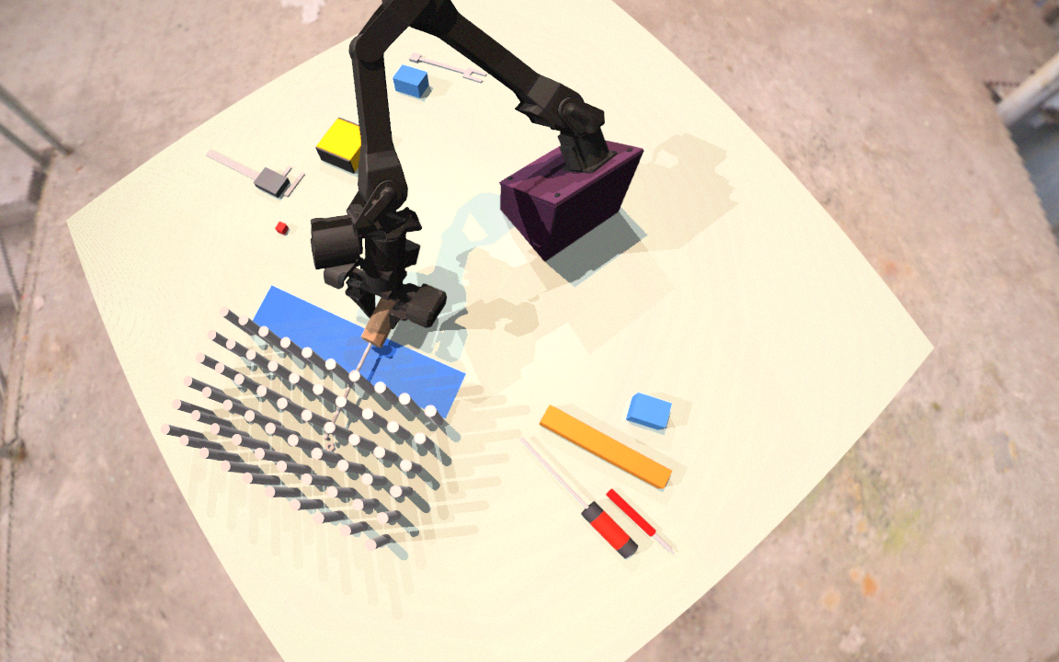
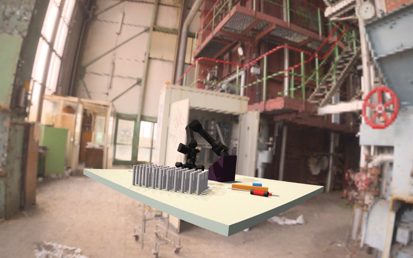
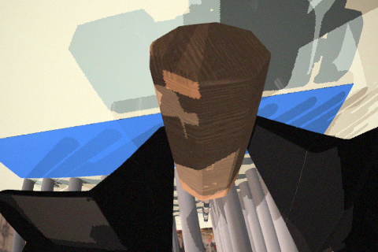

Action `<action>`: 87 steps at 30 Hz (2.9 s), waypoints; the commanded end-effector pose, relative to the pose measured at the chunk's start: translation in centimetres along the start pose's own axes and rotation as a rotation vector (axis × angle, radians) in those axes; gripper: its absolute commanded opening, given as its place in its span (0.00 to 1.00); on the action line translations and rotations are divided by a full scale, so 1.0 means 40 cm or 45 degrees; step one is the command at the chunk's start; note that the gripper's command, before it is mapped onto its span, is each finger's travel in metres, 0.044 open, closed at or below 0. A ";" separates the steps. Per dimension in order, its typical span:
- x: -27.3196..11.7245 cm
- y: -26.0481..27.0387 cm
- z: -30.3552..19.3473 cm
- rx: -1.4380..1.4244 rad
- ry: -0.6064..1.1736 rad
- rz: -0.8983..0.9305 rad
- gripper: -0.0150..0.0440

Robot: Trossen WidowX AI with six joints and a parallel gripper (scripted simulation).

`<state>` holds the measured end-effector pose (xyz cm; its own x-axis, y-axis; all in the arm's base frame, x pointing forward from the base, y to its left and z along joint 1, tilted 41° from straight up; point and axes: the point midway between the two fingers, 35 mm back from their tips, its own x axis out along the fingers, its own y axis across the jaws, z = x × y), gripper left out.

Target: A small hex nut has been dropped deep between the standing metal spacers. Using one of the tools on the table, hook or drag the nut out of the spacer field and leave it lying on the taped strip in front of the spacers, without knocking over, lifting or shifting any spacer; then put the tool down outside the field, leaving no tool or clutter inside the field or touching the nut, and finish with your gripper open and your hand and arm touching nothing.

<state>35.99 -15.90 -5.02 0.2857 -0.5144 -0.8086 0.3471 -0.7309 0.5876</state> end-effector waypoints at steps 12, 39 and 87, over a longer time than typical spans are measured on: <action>0.011 -0.001 -0.025 0.005 0.002 0.001 0.25; 0.056 -0.007 -0.005 -0.003 0.001 -0.002 0.25; 0.055 -0.009 0.003 0.001 -0.001 -0.001 0.25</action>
<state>36.78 -16.62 -7.21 0.2872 -0.5122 -0.8094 0.3461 -0.7325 0.5863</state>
